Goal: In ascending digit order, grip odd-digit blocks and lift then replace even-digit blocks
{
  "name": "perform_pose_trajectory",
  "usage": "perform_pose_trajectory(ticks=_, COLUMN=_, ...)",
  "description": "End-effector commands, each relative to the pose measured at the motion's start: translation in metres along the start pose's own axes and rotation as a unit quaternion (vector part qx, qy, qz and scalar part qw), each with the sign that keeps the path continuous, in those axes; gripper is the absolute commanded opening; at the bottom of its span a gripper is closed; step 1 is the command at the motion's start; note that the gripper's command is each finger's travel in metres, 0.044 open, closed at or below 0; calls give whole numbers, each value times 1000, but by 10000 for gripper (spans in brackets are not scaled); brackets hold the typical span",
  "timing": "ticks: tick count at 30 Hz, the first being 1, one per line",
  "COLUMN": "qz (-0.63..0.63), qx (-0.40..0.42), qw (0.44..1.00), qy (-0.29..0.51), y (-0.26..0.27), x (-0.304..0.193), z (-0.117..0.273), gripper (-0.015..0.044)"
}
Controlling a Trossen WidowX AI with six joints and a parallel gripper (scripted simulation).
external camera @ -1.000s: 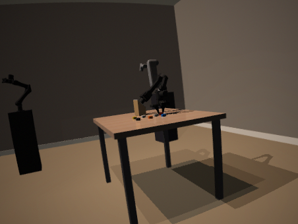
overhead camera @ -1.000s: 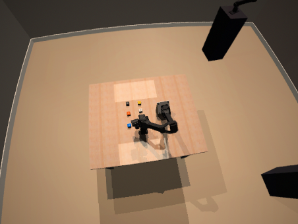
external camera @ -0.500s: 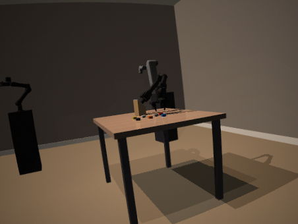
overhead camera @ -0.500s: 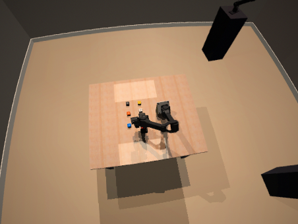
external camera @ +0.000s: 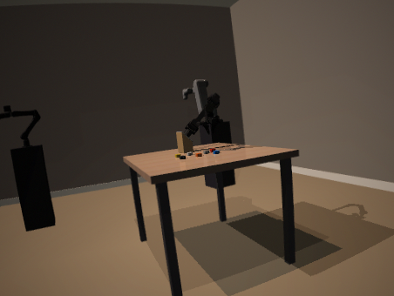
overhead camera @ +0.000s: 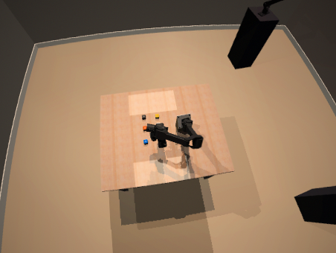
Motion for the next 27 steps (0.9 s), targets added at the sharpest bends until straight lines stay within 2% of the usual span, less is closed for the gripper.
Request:
perform_pose_trajectory(ticks=1, qz=4, qx=-1, qw=1000, qy=4, y=1, x=-2, z=3, gripper=120)
perform_pose_trajectory(ticks=6, qz=4, qx=-2, qw=1000, qy=4, y=-3, x=5, z=5, gripper=120)
perform_pose_trajectory(ticks=11, qz=3, qx=-9, qw=1000, qy=0, y=-41, x=54, z=17, gripper=120)
perform_pose_trajectory(ticks=19, qz=4, qx=-15, qw=1000, qy=-2, y=-134, x=115, z=26, gripper=120)
perform_pose_trajectory(ticks=27, qz=7, qx=-11, qw=1000, qy=-1, y=-249, x=141, z=13, gripper=120)
Point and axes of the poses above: the point midway between the two fingers, 35 mm back from their tips, its own z axis back along the fingers, its own y axis across the jaws, x = y × z, the point moved 3 cm from there along z, back along the fingers, and after that the axes turned 4 degrees about -z, right-handed, at the moved point
